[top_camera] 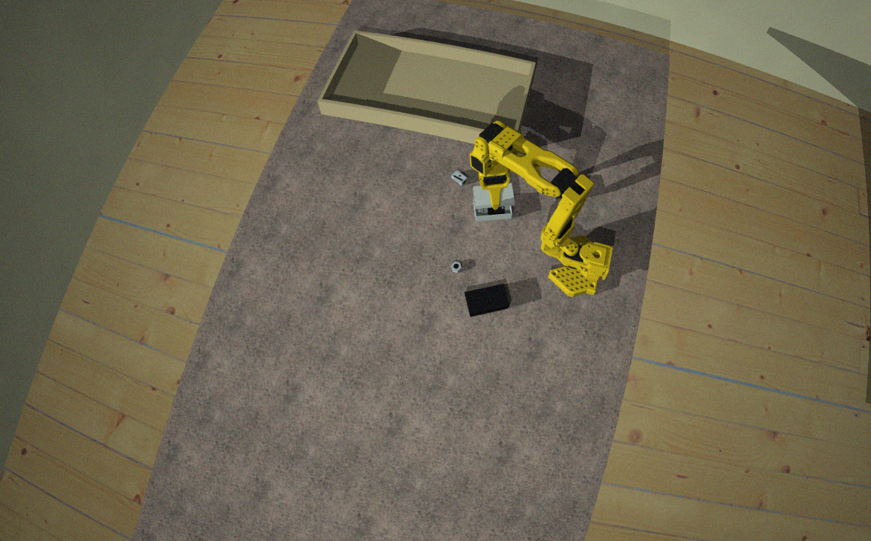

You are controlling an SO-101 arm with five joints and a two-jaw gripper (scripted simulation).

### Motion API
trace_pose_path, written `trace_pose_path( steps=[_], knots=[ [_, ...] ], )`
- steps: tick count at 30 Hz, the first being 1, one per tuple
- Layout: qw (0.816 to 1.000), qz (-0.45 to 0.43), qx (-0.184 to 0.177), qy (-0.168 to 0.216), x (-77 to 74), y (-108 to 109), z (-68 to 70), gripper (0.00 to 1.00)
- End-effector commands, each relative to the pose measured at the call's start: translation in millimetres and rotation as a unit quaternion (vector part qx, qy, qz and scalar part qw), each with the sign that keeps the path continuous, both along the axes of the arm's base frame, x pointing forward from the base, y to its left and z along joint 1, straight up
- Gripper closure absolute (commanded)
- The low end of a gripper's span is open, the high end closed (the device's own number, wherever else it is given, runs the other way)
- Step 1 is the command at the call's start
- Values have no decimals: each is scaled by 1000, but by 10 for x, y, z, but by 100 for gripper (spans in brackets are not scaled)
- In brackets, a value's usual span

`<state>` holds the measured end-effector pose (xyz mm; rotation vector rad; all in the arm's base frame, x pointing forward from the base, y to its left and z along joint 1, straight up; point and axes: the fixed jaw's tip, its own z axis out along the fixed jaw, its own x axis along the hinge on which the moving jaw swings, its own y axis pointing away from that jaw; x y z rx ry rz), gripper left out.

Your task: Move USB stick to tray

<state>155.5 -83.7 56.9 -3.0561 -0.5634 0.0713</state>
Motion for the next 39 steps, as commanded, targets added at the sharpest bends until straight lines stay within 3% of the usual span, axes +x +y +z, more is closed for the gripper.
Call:
trace_pose_path(
  steps=[1,19,39],
  knots=[
    [1000,1,-12,-26,41,-37,102,78],
    [1000,1,-12,-26,66,-49,191,78],
    [1000,1,-12,-26,66,-49,193,78]
  ],
)
